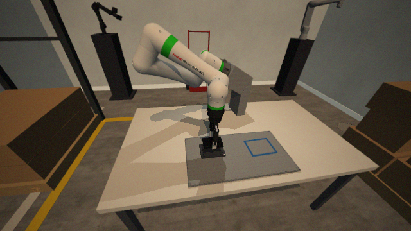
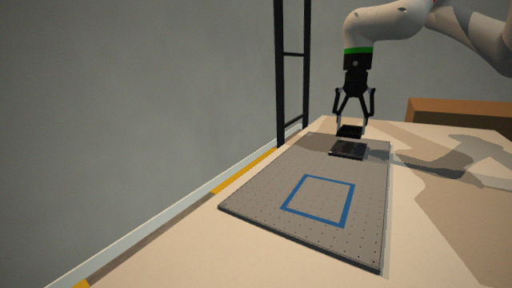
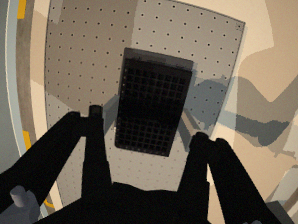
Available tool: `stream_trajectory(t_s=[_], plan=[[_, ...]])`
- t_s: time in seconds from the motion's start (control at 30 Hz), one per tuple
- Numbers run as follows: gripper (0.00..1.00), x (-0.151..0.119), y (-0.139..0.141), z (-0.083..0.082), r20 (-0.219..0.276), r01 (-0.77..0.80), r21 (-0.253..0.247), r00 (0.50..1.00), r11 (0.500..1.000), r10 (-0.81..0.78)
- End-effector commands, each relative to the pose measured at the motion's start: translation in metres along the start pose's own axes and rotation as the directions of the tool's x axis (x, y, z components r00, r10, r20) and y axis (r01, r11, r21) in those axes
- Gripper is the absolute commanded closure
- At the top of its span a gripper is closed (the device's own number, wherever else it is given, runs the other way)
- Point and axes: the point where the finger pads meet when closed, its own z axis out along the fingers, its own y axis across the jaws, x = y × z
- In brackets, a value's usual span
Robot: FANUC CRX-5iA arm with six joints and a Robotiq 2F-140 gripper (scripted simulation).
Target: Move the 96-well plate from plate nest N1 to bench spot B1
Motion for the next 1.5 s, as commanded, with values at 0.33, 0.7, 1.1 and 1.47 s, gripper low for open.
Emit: stream_trajectory(t_s=[0.33,0.7,1.1,1.47], plan=[[1.0,-0.02,-0.001,0.0,0.0,0.031,0.0,1.0,1.0,-0.031],[1.0,-0.05,-0.002,0.001,0.0,0.031,0.0,1.0,1.0,-0.031],[1.0,-0.083,-0.002,0.003,0.0,0.031,0.0,1.0,1.0,-0.031],[1.0,-0.12,-0.003,0.004,0.0,0.031,0.0,1.0,1.0,-0.031]])
